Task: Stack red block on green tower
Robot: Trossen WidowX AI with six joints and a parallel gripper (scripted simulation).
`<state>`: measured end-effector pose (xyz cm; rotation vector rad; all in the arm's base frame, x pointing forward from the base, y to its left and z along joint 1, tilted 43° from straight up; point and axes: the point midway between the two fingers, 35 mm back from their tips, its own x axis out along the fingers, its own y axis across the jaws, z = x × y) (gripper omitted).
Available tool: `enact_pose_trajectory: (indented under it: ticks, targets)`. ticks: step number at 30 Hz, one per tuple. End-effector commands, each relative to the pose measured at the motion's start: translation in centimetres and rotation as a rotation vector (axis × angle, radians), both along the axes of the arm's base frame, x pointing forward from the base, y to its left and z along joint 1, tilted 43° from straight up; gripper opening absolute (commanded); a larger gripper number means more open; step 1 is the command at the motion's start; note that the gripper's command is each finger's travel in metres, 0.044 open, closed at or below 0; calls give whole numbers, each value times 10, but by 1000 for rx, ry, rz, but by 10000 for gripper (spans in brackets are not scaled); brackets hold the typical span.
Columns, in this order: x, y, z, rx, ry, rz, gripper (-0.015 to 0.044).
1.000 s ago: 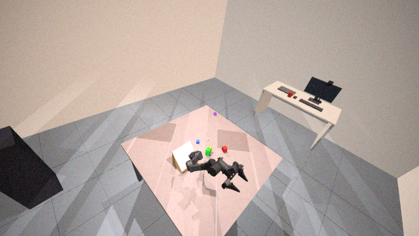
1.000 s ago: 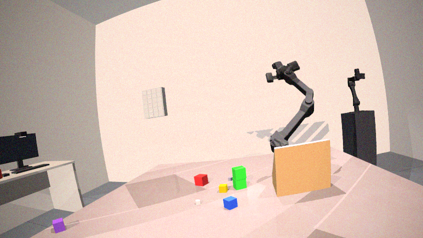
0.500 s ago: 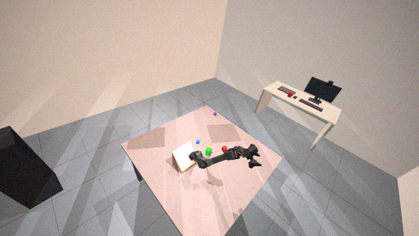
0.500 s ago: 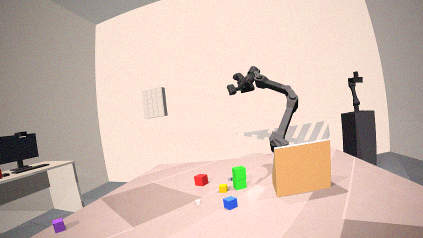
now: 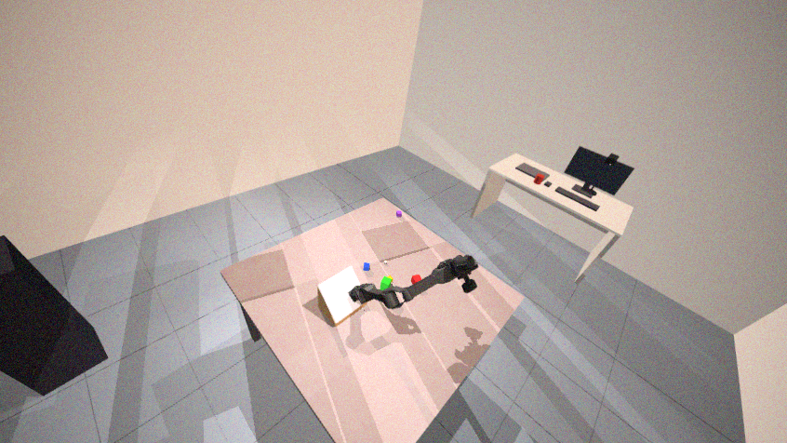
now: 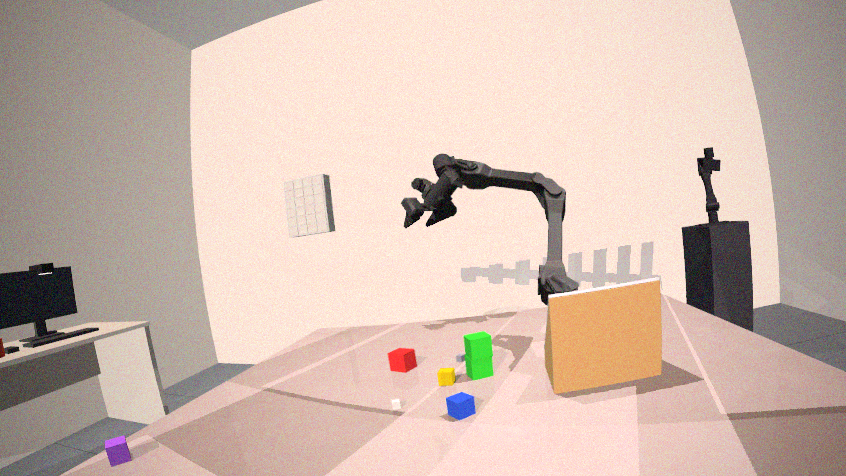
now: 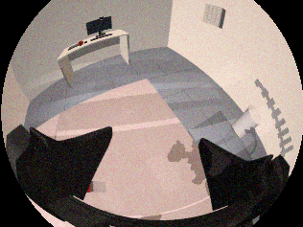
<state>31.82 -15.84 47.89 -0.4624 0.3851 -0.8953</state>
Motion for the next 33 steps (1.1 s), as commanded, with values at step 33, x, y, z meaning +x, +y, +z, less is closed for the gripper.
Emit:
enact_pose_trajectory:
  ticks: [33]
  targets:
    - [53, 58, -341, 539, 651, -434, 440]
